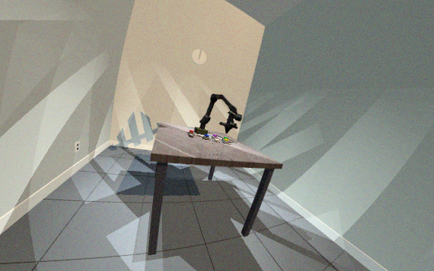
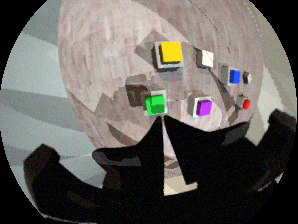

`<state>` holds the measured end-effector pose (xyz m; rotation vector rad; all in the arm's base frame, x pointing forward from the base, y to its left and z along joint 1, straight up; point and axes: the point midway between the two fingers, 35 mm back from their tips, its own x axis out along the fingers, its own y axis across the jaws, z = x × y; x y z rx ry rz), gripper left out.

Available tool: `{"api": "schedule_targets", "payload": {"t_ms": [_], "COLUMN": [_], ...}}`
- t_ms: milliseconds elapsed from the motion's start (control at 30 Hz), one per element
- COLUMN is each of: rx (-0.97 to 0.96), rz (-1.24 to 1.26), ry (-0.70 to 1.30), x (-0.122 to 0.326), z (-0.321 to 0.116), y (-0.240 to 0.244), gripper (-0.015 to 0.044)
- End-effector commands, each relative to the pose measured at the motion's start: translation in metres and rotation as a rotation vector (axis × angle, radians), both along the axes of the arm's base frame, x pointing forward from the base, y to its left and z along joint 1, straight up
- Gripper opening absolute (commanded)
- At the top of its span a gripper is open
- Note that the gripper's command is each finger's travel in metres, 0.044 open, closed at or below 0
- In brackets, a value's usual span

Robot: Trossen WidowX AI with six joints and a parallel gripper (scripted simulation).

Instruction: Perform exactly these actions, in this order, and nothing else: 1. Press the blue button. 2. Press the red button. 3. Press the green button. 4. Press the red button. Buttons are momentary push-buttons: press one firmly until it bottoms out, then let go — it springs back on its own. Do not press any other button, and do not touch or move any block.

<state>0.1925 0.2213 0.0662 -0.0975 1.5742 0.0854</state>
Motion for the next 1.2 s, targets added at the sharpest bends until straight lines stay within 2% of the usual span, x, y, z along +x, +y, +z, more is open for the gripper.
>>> {"api": "schedule_targets", "payload": {"t_ms": [0,200,433,667,900,1167], "rx": [0.025,0.038,0.032,0.011,-0.002,-0.006], "rz": [-0.004,-0.031,-0.048,-0.035,-0.021,-0.006], "ry": [-0.022,-0.039,-0.06,-0.053,-0.04,-0.023], "x": [0.002,0.007,0.054,0.069,0.052,0.003], "z": [0.044,0.048,0.049,0.048,0.047,0.045], "y": [0.002,-0.005,-0.089,-0.182,-0.269,-0.348], "gripper": [0.002,0.002,0.002,0.002,0.002,0.002]}}
